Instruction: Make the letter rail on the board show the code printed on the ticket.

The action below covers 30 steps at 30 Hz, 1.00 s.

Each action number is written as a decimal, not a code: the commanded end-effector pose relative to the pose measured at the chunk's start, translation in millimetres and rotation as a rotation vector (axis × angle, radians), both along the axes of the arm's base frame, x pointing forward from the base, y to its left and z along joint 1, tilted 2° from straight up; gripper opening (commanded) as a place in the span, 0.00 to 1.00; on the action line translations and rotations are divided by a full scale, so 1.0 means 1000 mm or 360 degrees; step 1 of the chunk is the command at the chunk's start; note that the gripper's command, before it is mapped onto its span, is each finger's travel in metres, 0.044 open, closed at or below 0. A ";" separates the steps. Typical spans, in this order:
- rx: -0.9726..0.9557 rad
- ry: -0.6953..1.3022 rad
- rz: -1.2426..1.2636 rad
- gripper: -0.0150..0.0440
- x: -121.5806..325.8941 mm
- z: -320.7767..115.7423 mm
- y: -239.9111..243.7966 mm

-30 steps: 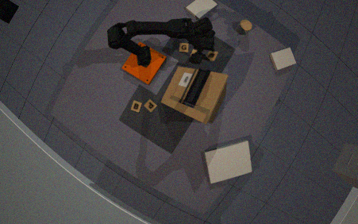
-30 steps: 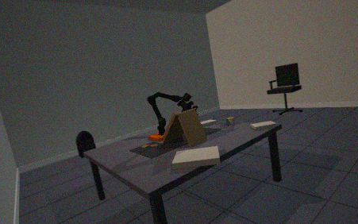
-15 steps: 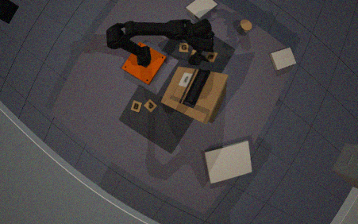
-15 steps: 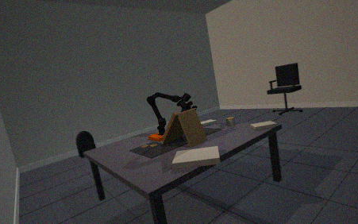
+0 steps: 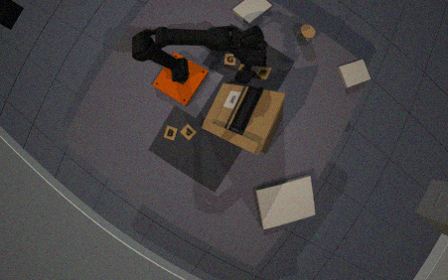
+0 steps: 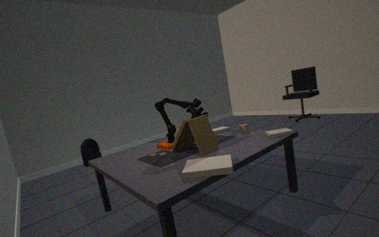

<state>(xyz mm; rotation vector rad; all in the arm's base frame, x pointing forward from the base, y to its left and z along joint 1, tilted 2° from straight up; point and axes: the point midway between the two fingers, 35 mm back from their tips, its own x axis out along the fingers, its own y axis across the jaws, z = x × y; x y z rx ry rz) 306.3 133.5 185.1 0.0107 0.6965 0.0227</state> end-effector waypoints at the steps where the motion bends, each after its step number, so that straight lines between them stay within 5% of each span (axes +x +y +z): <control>1: 0.0007 -0.0007 0.0010 0.25 0.000 0.002 -0.002; 30: 0.0005 -0.0007 0.0010 0.25 0.000 0.001 -0.017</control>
